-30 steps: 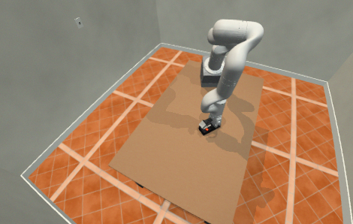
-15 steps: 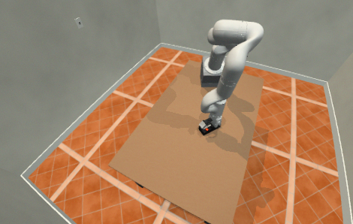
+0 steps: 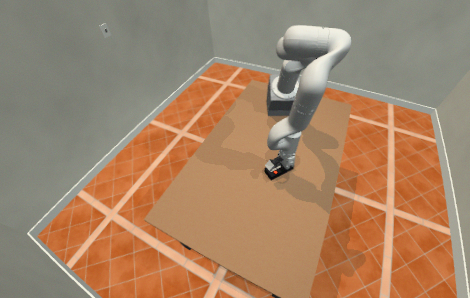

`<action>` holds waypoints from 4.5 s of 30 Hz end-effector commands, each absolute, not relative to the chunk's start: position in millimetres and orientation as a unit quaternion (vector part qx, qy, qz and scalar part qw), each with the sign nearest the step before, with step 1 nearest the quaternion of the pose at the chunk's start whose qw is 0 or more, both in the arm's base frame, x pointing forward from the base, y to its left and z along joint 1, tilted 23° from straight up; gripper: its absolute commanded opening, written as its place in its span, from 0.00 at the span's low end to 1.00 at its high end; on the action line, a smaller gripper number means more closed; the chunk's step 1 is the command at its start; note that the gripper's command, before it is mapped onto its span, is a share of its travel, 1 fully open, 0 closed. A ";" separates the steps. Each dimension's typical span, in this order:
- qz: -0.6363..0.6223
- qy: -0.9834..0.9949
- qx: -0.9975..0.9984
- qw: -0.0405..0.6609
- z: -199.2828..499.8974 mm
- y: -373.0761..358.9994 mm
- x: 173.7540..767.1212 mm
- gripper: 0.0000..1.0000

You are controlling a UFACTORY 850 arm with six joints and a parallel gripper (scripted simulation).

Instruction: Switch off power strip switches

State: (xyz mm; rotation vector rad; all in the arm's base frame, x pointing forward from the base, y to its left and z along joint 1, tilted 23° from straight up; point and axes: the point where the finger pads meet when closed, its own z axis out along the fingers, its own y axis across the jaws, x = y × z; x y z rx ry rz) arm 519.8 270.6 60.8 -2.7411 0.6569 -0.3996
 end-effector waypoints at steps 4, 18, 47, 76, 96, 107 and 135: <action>-0.139 0.228 -0.952 0.147 74.6 267.8 515.6 0.00; -0.139 0.228 -0.952 0.147 94.9 263.0 508.2 0.00; -0.139 0.228 -0.952 0.147 98.9 280.5 464.5 0.00; -0.139 0.228 -0.952 0.147 98.9 280.5 464.5 0.00; -0.139 0.228 -0.952 0.147 95.2 281.5 465.7 0.00; -0.139 0.228 -0.952 0.147 86.4 283.7 468.6 0.00; -0.139 0.228 -0.952 0.147 59.4 290.7 477.6 0.00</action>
